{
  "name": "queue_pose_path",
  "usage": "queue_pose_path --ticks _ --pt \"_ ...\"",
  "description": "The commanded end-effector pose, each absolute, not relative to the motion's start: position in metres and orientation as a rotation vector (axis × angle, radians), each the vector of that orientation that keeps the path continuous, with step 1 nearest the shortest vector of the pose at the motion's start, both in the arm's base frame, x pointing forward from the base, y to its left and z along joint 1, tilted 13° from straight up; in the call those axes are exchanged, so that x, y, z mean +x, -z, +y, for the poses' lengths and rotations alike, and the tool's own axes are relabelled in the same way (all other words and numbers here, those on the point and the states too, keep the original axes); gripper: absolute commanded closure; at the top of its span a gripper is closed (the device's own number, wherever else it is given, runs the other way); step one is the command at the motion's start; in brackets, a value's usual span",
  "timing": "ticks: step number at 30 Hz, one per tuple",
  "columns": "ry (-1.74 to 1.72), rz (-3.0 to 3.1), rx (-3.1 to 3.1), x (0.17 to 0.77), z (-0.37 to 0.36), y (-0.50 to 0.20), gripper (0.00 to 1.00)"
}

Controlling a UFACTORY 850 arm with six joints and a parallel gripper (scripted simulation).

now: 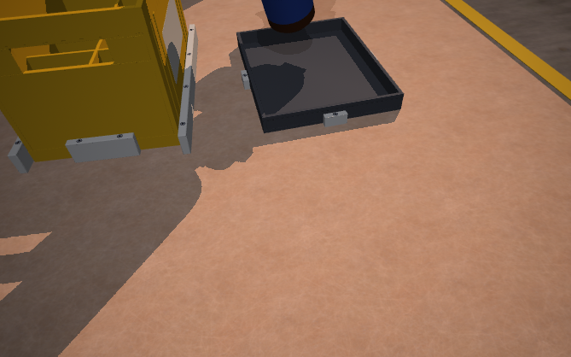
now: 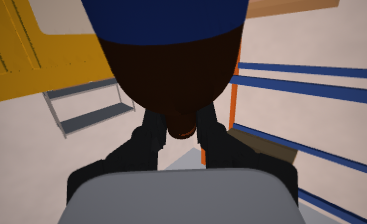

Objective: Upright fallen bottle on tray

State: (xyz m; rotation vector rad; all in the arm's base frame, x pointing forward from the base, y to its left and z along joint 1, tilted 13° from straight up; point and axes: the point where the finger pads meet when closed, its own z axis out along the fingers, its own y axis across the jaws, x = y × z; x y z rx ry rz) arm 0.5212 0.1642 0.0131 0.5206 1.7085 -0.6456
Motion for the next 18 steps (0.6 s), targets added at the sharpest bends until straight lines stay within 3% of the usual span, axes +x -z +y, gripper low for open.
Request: queue_pose_path --ticks 1,18 --pt "0.644 1.707 0.521 0.522 0.164 -0.010 1.00" --pt "0.644 1.707 0.521 0.523 0.160 0.008 1.00"
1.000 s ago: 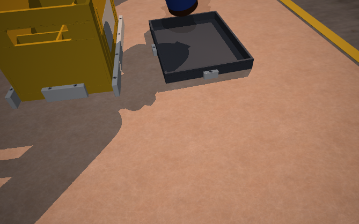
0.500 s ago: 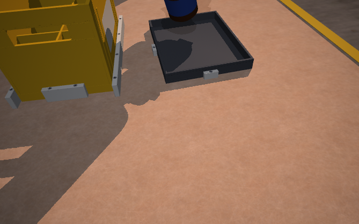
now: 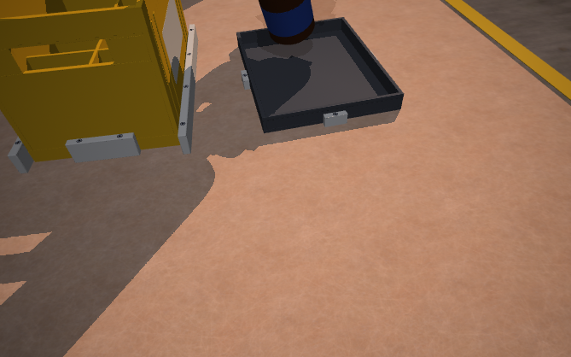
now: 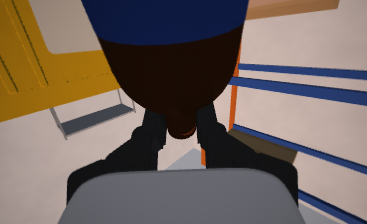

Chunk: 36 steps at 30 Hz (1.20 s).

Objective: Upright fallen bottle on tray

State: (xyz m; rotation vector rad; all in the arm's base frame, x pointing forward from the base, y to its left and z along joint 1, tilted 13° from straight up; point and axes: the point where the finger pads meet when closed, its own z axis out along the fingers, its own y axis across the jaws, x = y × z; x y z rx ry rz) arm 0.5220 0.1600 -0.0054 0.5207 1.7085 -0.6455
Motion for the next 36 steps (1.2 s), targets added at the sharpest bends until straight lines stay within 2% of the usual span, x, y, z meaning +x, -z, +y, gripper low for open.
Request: queue_pose_path --ticks 1,36 --pt "0.644 1.707 0.521 0.523 0.159 0.009 1.00" --pt "0.644 1.707 0.521 0.523 0.155 0.028 1.00"
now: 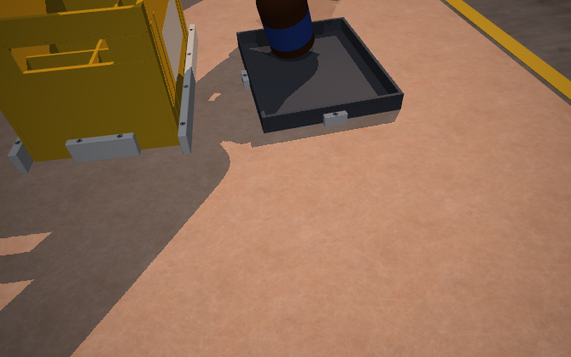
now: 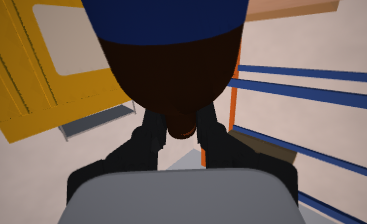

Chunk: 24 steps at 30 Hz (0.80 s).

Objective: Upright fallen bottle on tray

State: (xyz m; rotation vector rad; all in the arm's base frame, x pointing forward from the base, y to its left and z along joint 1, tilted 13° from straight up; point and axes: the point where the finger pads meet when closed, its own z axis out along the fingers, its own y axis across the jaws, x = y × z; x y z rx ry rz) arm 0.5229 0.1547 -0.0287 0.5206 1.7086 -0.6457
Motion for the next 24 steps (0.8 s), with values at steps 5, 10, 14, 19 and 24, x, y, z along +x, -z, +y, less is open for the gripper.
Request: queue_pose_path --ticks 5,10,14,19,24 --pt "0.644 1.707 0.521 0.5234 0.1551 0.0287 1.00" --pt "0.644 1.707 0.521 0.5234 0.1551 0.0287 1.00" --pt "0.644 1.707 0.521 0.5234 0.1551 0.0287 1.00" --pt "0.644 1.707 0.521 0.5234 0.1551 0.0287 0.00" --pt "0.644 1.707 0.521 0.5234 0.1551 0.0287 0.00"
